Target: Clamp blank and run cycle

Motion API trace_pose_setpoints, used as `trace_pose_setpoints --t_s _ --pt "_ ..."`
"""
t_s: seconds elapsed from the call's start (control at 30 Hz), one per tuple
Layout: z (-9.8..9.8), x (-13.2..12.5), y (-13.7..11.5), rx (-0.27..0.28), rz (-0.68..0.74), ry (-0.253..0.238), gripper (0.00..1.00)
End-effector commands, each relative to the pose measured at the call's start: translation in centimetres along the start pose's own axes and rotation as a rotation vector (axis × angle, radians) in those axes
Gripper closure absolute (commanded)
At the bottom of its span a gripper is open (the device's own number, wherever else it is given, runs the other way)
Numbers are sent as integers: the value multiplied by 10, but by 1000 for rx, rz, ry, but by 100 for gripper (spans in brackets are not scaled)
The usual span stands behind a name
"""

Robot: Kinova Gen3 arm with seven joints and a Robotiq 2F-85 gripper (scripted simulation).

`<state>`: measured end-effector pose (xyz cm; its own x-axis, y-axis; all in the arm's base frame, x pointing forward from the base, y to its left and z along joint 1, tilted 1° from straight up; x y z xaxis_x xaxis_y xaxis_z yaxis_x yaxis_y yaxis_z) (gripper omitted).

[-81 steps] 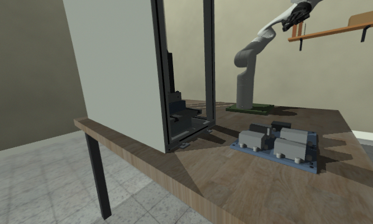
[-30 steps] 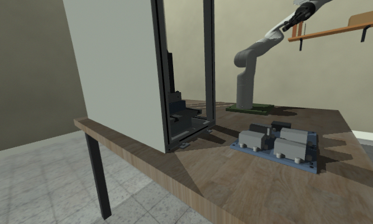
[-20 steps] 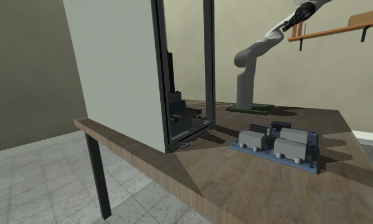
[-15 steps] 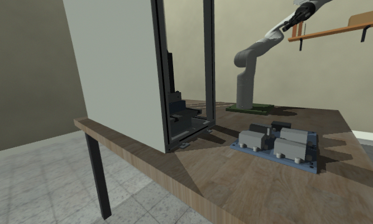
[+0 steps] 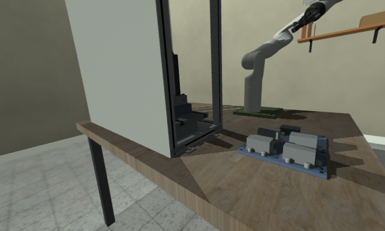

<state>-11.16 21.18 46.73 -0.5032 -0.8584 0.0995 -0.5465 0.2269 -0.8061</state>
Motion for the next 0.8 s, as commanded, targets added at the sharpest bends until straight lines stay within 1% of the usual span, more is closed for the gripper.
trace_pose_setpoints --t_s 0.0,0.1,0.27,0.67,0.7,0.77 --pt "-1 1 -2 3 12 5 90" --pt "-1 1 -2 3 12 5 90" --pt "45 2 -41 -180 -116 -86 90" --pt "45 2 -41 -180 -116 -86 90" --pt "53 2 -49 -207 -131 -94 90" --pt "73 2 -66 -278 -178 -129 90"
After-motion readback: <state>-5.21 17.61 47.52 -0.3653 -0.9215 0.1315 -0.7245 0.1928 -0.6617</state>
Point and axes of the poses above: the point where the finger pads meet when closed, its own z axis out along the fingers, its own x axis across the jaws, y = z × x, the point moved 9 cm from there along -z, back along the fingers, and after that the axes turned 9 degrees about -z, right-handed, at the moved point
